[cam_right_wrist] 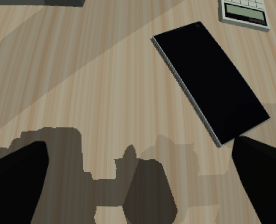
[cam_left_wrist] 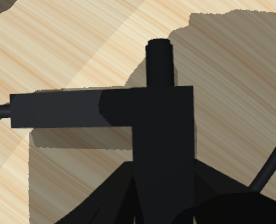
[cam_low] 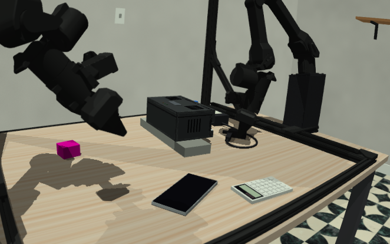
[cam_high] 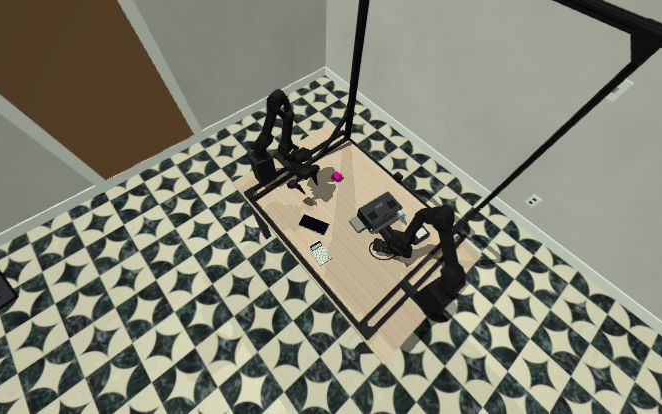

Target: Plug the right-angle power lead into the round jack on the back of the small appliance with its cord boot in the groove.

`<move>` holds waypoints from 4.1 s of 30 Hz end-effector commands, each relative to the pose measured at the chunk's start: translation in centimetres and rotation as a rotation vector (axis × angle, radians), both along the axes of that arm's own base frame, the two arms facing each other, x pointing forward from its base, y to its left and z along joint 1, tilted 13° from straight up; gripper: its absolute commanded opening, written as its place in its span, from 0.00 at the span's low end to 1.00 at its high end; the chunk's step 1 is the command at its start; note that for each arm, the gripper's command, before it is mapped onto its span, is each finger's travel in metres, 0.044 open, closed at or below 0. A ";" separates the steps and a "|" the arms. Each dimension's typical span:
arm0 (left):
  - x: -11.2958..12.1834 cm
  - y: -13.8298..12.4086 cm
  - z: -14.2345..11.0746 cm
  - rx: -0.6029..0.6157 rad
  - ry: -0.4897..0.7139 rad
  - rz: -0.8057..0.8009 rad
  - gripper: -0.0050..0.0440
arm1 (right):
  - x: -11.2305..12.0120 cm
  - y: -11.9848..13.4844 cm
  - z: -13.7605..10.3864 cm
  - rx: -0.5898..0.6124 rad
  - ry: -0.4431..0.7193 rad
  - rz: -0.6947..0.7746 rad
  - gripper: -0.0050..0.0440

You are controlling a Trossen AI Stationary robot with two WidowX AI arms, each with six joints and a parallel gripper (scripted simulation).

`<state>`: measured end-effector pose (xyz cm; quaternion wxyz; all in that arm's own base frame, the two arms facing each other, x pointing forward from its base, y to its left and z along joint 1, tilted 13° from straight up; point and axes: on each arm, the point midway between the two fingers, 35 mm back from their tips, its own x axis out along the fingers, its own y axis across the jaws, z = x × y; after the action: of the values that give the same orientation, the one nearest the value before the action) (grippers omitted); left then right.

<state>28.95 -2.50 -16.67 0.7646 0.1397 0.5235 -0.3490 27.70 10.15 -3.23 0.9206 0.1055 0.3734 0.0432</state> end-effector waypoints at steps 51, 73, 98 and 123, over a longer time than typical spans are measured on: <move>4.7 -3.1 8.5 0.050 0.153 0.556 0.10 | 0.0 -0.1 0.0 -0.004 -0.003 0.001 0.92; 6.3 -5.2 8.8 -0.004 0.183 0.796 0.10 | 0.0 -0.1 0.0 -0.004 -0.003 0.001 0.92; 6.2 -4.6 8.6 -0.242 0.265 0.770 0.10 | 0.0 -0.1 0.0 -0.004 -0.003 0.001 0.92; 6.2 -4.6 8.6 -0.266 0.270 0.764 0.10 | 0.0 -0.1 0.0 -0.004 -0.003 0.001 0.92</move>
<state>35.21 -7.03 -8.09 0.7753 -0.2110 0.5837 -0.1171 27.69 10.15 -3.23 0.9207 0.1054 0.3733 0.0432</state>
